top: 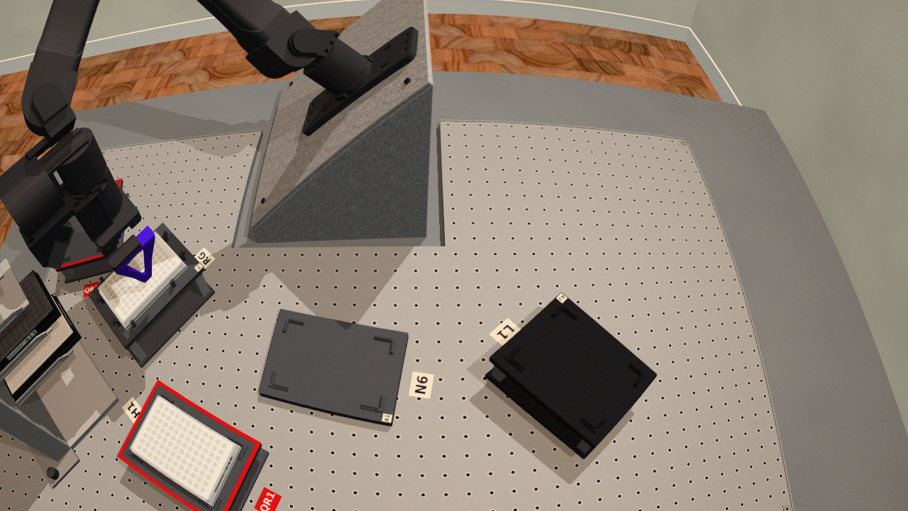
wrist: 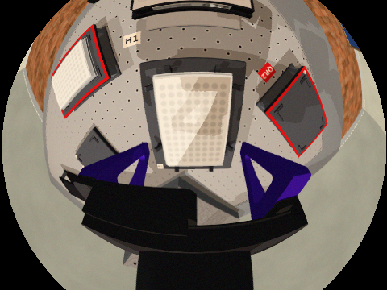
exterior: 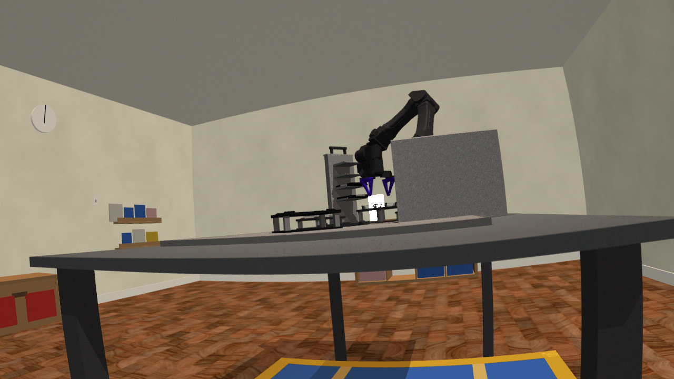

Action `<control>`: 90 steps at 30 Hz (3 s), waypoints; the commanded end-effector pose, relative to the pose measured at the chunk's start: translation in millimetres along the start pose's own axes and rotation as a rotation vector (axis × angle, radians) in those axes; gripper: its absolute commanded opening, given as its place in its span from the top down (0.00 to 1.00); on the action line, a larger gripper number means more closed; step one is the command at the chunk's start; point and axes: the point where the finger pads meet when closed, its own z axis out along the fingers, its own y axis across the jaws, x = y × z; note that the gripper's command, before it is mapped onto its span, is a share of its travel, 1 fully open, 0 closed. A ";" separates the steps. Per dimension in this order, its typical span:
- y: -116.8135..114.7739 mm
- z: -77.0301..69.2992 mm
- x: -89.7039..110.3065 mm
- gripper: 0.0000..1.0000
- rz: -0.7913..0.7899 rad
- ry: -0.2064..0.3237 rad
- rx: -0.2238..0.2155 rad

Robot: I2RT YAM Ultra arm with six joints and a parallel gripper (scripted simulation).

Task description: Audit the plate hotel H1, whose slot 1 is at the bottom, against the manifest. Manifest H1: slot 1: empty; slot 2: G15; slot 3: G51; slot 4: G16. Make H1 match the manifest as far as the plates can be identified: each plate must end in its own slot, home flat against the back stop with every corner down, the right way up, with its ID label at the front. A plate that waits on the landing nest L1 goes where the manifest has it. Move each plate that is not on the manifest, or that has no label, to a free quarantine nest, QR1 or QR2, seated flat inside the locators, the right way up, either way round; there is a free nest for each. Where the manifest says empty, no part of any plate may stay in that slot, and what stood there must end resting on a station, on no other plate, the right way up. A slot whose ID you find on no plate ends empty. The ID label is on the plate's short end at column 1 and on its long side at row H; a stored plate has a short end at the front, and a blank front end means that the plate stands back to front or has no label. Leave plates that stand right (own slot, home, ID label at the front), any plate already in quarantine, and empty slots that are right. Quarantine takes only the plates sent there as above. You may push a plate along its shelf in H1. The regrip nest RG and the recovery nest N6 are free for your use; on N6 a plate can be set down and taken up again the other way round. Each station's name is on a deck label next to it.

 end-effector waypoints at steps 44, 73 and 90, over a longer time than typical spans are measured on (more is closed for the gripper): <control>0.9 43.1 -6.7 0.14 0.001 -0.024 -0.005; 0.8 34.2 -6.3 0.14 0.001 -0.024 -0.005; 0.8 19.3 -5.9 0.14 0.001 -0.023 -0.005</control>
